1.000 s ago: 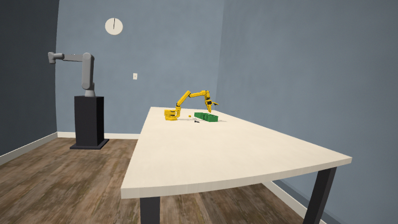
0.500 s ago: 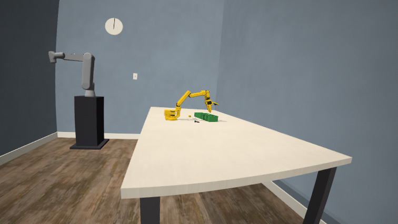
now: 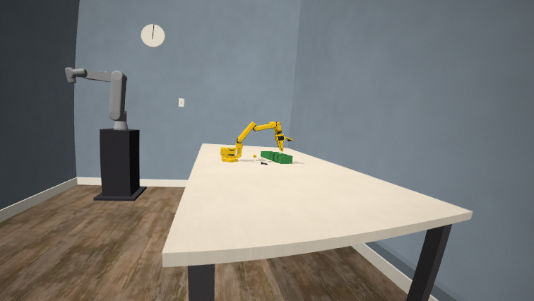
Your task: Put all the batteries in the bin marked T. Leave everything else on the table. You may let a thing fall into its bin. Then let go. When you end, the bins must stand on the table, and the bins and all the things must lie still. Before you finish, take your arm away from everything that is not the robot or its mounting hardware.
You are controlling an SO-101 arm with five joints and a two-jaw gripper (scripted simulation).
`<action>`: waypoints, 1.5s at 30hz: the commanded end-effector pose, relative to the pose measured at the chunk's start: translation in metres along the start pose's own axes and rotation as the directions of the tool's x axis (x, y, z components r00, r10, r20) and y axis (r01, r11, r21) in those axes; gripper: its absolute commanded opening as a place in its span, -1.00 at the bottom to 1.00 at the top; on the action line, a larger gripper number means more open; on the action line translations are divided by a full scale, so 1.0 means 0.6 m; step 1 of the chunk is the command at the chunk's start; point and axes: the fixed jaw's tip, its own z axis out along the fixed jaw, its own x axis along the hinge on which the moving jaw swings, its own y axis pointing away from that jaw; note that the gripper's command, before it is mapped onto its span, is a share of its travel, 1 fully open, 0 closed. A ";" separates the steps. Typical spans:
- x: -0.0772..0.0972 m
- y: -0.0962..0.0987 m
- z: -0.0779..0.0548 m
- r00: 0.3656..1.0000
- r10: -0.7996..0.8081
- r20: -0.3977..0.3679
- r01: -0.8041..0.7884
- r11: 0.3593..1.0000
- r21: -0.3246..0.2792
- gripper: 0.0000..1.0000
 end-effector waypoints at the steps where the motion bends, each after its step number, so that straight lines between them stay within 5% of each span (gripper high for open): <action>1: -0.013 0.002 -0.025 0.998 -0.011 0.067 0.011 1.000 -0.001 -0.68; 17: -0.012 0.002 -0.027 0.998 -0.011 0.066 0.011 1.000 -0.001 -0.68; 29: 0.016 0.002 -0.062 0.998 -0.021 0.056 0.021 1.000 -0.001 -0.68; 38: 0.082 0.002 -0.108 0.999 -0.037 0.039 0.037 0.999 -0.001 -0.68; 45: 0.133 0.002 -0.122 0.998 -0.048 0.027 0.048 0.999 -0.001 -0.68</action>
